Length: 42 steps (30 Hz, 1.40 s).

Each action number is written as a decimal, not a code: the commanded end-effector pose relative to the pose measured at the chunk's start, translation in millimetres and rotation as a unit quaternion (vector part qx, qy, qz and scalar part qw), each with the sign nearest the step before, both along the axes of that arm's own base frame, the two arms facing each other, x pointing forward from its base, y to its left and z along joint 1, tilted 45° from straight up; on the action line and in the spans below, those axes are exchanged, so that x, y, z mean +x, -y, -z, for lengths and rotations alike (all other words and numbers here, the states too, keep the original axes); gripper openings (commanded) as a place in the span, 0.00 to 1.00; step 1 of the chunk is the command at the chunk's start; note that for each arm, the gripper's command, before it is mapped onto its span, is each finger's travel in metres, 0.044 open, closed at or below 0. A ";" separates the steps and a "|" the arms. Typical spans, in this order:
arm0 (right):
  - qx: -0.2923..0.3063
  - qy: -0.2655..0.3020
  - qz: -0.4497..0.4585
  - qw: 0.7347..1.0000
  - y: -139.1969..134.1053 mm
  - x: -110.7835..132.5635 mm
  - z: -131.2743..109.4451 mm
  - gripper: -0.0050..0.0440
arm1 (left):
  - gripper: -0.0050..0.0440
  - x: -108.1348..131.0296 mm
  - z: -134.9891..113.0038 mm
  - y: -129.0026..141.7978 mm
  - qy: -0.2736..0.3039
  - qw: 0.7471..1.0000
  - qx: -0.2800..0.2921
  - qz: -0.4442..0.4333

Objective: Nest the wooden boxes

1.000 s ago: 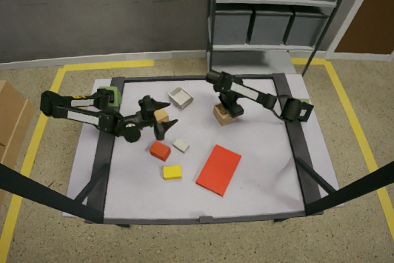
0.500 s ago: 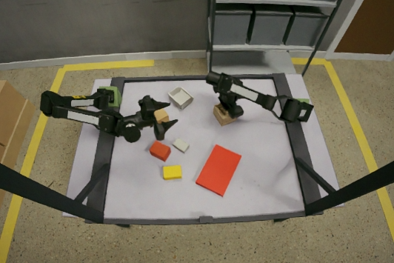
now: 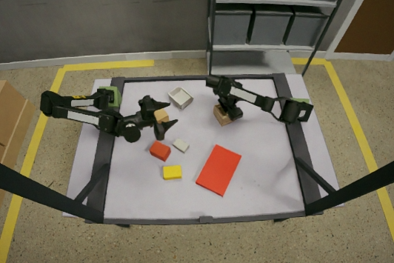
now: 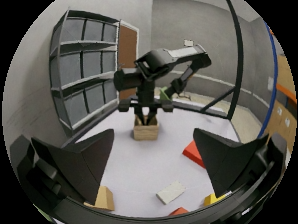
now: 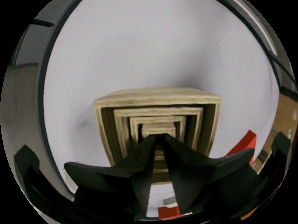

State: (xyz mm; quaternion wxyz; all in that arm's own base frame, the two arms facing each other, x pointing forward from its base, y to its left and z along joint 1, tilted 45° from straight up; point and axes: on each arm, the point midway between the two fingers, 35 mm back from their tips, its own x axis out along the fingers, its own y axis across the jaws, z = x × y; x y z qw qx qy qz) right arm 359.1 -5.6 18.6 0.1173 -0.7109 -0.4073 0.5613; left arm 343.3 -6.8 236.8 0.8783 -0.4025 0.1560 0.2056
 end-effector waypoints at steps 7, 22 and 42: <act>0.001 -0.003 -0.001 1.000 -8.0 -0.3 7.0 0.29 | 0.92 -0.6 -3.9 0.4 0.007 1.000 -0.002 -0.001; -0.001 0.004 -0.001 1.000 -8.5 0.2 5.3 0.29 | 0.92 -0.6 -3.9 0.4 0.007 1.000 -0.002 -0.001; -0.003 0.008 0.000 1.000 -7.0 3.3 3.0 0.12 | 0.92 -0.6 -3.9 0.4 0.007 1.000 -0.002 -0.001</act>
